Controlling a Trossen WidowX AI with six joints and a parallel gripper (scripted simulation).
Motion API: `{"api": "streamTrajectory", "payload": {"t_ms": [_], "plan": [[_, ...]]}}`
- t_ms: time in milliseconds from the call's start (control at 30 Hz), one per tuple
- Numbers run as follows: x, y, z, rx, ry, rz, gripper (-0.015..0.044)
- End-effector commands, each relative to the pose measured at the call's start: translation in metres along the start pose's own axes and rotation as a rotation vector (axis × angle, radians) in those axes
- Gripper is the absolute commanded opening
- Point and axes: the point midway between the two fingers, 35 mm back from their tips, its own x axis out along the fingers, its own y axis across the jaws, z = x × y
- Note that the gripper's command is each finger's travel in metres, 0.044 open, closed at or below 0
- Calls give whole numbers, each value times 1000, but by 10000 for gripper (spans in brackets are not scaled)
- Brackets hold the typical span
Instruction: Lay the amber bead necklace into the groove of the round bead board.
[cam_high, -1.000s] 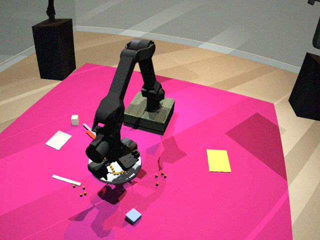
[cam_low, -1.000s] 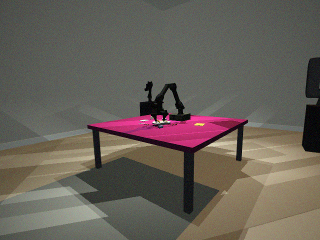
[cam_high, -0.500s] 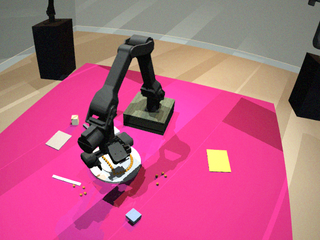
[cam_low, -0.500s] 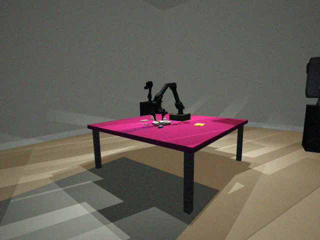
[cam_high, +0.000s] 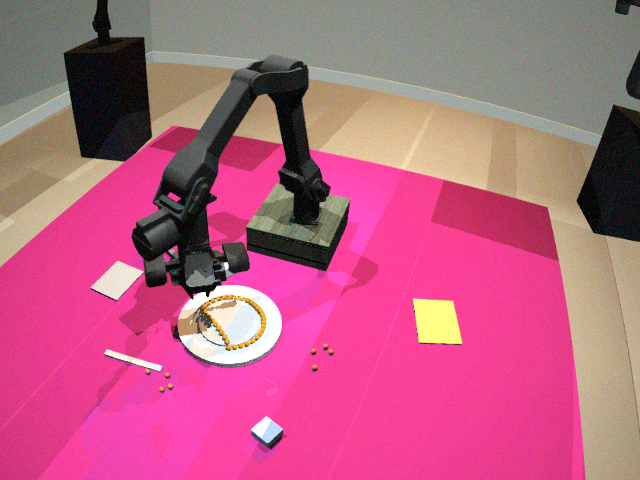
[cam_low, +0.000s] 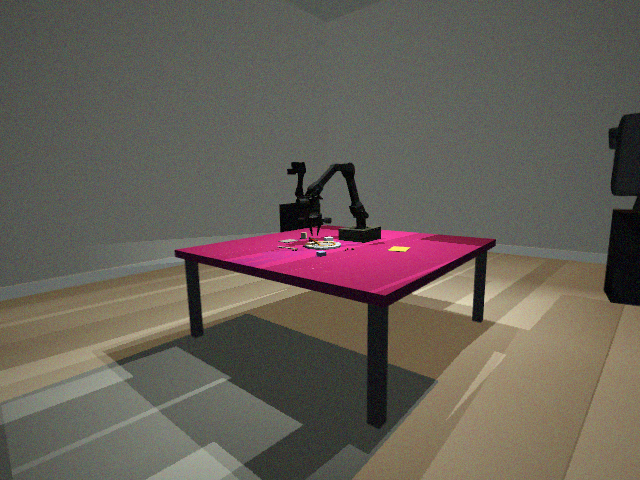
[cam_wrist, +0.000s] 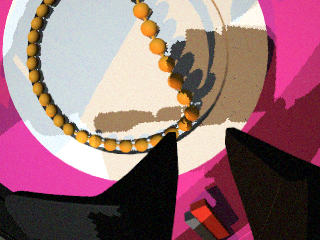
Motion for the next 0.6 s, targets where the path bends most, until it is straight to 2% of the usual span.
{"api": "streamTrajectory", "payload": {"t_ms": [0,567], "plan": [[8,1,-2,18,-4,4,120],[24,0,-1,13,-4,0,120]]}}
